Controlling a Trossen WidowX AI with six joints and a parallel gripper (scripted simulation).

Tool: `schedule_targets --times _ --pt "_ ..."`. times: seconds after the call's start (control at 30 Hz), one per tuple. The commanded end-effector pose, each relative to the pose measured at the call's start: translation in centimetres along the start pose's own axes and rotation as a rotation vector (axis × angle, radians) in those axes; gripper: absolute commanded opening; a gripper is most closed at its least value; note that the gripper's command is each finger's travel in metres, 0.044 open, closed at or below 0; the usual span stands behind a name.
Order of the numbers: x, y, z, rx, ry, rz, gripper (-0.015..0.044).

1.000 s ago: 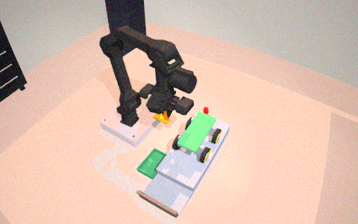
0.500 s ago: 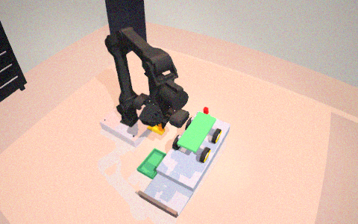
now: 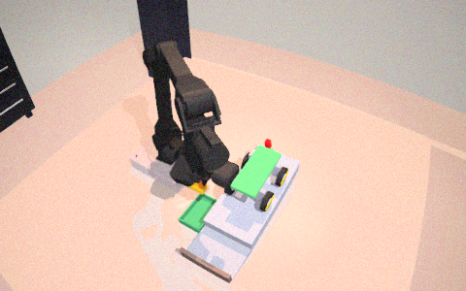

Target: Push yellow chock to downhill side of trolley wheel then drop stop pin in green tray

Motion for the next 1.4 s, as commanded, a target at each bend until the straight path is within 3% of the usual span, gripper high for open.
schedule_targets --times 0.0,0.23,1.37 --pt "0.4 -0.2 1.7 0.001 0.001 0.003 0.0" --pt "0.8 -0.3 3.1 0.003 -0.045 0.002 0.0" --pt "0.8 -0.3 3.6 0.074 -1.259 -0.053 0.0"
Point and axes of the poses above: the point midway between the two fingers, 35 mm back from their tips, its own y axis back along the fingers, its own x axis across the jaws, z = x × y, the point moved 2 cm from there along y, back along the fingers, and after that the axes turned 3 degrees about y, right-handed, at the moved point
